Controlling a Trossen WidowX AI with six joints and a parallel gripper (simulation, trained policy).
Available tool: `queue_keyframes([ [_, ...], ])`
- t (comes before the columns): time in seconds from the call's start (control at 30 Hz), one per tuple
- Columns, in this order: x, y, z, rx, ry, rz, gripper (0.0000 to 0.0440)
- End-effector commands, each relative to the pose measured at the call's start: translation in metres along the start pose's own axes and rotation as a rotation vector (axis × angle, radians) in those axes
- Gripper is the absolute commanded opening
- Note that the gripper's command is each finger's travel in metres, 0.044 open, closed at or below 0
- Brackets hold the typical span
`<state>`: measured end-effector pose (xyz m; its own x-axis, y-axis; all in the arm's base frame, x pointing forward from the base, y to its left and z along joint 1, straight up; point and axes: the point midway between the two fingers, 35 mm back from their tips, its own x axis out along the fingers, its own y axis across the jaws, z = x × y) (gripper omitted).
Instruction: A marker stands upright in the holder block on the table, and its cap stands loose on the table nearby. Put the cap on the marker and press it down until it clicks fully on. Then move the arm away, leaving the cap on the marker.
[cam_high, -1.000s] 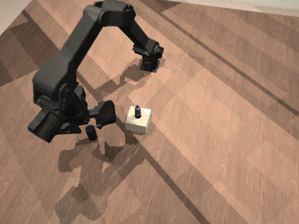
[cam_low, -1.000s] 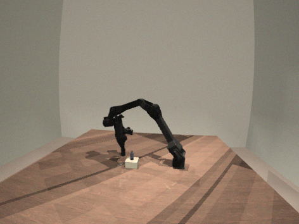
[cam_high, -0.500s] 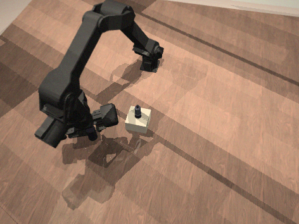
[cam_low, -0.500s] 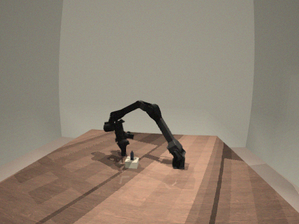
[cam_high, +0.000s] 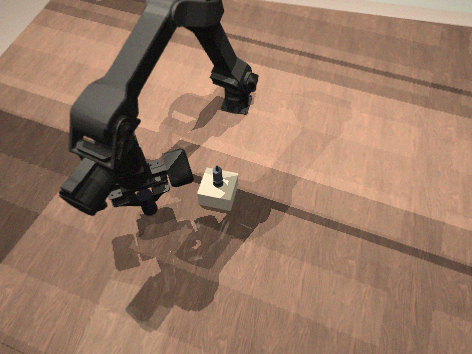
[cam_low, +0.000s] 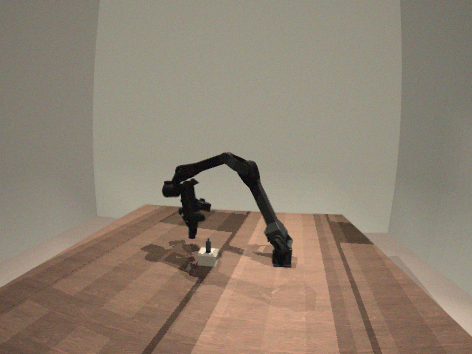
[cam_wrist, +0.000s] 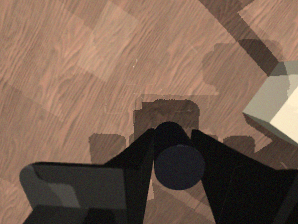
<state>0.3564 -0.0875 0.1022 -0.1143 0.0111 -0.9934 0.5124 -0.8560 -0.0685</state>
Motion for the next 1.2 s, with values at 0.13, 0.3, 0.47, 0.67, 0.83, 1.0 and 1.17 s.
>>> queue_keyframes([
  [0.13,-0.029,-0.023,-0.007,-0.048,0.023,0.028,0.0058],
  [0.3,-0.040,-0.043,-0.011,-0.068,0.025,0.022,0.0050],
  [0.47,-0.049,-0.065,-0.013,-0.088,0.019,0.013,0.0041],
  [0.67,-0.057,-0.091,-0.012,-0.113,0.006,0.003,0.0029],
  [0.83,-0.061,-0.110,-0.008,-0.134,-0.008,-0.006,0.0018],
  [1.0,-0.062,-0.120,-0.004,-0.147,-0.012,-0.007,0.0006],
  [1.17,-0.061,-0.127,0.003,-0.156,-0.020,-0.011,0.0000],
])
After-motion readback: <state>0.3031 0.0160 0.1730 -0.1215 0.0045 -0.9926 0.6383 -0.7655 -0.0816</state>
